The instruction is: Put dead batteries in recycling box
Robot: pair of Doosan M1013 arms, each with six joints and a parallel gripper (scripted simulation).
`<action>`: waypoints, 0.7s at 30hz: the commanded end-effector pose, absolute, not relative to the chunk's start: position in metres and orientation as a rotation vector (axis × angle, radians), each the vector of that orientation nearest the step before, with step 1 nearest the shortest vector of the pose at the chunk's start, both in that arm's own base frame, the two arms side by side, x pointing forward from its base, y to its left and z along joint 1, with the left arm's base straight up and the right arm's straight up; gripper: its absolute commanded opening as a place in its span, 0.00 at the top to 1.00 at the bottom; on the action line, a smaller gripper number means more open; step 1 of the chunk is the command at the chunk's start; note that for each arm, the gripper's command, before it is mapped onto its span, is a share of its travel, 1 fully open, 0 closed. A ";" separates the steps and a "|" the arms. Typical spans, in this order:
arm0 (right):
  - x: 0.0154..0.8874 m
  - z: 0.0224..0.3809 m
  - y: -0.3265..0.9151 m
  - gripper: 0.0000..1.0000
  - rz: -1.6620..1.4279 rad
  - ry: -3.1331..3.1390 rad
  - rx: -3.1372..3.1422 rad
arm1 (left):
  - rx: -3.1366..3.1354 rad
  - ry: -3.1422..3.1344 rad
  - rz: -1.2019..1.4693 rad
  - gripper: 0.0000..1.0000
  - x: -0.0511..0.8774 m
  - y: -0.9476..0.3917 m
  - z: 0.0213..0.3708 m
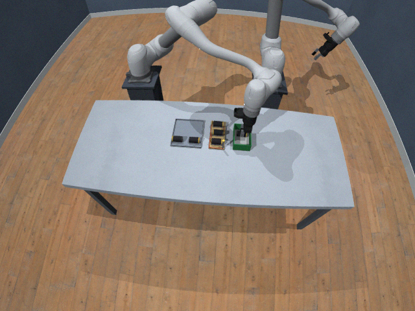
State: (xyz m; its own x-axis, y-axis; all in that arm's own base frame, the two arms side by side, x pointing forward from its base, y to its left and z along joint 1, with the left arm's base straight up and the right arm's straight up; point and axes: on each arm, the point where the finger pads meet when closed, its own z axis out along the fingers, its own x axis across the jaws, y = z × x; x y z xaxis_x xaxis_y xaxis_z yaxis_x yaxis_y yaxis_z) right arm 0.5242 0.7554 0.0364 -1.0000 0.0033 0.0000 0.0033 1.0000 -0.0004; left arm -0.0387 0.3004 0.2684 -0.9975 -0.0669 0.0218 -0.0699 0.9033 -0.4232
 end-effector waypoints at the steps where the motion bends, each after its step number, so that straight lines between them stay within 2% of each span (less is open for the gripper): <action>1: 0.525 0.039 0.756 0.43 -0.004 -3.143 -0.006 | 0.110 -3.058 0.678 0.00 -0.039 0.301 0.269; 9: 0.525 0.039 0.756 0.43 -0.004 -3.143 -0.006 | 0.110 -3.058 0.678 0.00 -0.039 0.301 0.269; 10: 0.525 0.039 0.756 0.10 -0.004 -3.143 -0.006 | 0.110 -3.058 0.678 0.00 -0.039 0.301 0.269; 21: 0.525 0.039 0.756 0.10 -0.004 -3.143 -0.006 | 0.110 -3.058 0.678 0.00 -0.039 0.301 0.269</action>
State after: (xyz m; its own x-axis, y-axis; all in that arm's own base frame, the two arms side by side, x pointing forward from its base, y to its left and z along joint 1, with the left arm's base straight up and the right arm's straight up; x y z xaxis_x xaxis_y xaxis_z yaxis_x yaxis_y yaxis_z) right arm 0.5242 0.7554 0.0364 -1.0000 0.0033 0.0000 0.0033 1.0000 -0.0004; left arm -0.0387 0.3004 0.2684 -0.9975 -0.0669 0.0218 -0.0699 0.9033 -0.4232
